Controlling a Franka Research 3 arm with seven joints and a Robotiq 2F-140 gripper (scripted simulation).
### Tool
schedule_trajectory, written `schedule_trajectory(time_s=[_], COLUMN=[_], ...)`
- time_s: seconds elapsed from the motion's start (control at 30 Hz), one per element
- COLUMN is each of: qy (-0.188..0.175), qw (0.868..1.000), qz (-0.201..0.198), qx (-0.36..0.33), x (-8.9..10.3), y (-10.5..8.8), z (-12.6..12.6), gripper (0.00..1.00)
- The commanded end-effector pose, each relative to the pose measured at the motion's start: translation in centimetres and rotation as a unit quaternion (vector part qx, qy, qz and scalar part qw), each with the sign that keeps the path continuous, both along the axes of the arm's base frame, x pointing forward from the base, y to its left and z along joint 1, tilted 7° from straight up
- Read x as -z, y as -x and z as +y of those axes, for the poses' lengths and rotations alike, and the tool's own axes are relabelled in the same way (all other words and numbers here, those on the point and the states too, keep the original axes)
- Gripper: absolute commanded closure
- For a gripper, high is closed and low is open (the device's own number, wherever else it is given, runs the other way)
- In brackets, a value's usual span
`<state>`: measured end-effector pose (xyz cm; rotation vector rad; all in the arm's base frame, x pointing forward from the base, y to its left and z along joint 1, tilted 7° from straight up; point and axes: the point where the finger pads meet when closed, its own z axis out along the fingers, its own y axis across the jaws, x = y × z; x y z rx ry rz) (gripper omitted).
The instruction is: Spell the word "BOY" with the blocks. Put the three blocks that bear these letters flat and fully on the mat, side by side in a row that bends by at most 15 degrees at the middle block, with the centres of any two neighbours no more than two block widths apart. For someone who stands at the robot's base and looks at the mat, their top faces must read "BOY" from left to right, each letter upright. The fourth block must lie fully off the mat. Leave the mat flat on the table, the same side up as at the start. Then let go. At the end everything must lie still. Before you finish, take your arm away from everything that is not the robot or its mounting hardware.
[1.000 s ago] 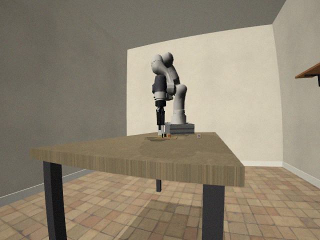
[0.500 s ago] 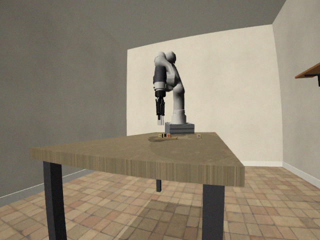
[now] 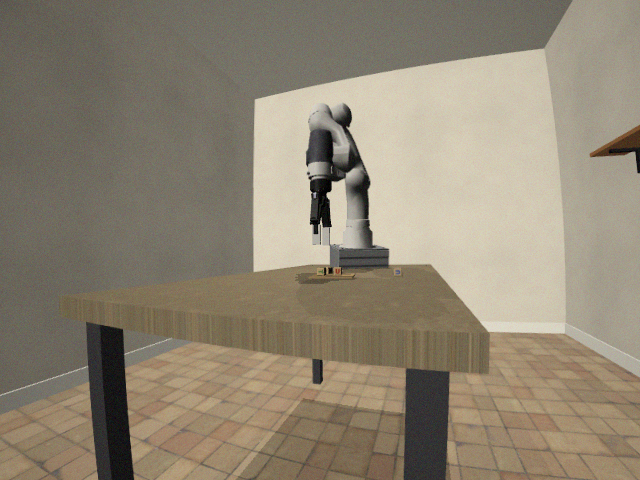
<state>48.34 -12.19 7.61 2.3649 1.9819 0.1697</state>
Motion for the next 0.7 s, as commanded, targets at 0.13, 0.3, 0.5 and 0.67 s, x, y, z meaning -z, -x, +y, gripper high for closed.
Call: schedule_trajectory(time_s=[0.13,0.3,0.5,0.67], qy=[0.001,0.001,0.004,0.007], qw=[1.000,1.000,1.000,0.998], qz=[0.003,0.003,0.001,0.001], qx=[-0.005,-0.005,-0.030,-0.062], x=[0.1,0.1,0.3,0.6], y=[0.2,0.2,0.7,1.5], z=[0.0,0.0,2.2,5.0], gripper=[0.00,0.00,0.00,0.00])
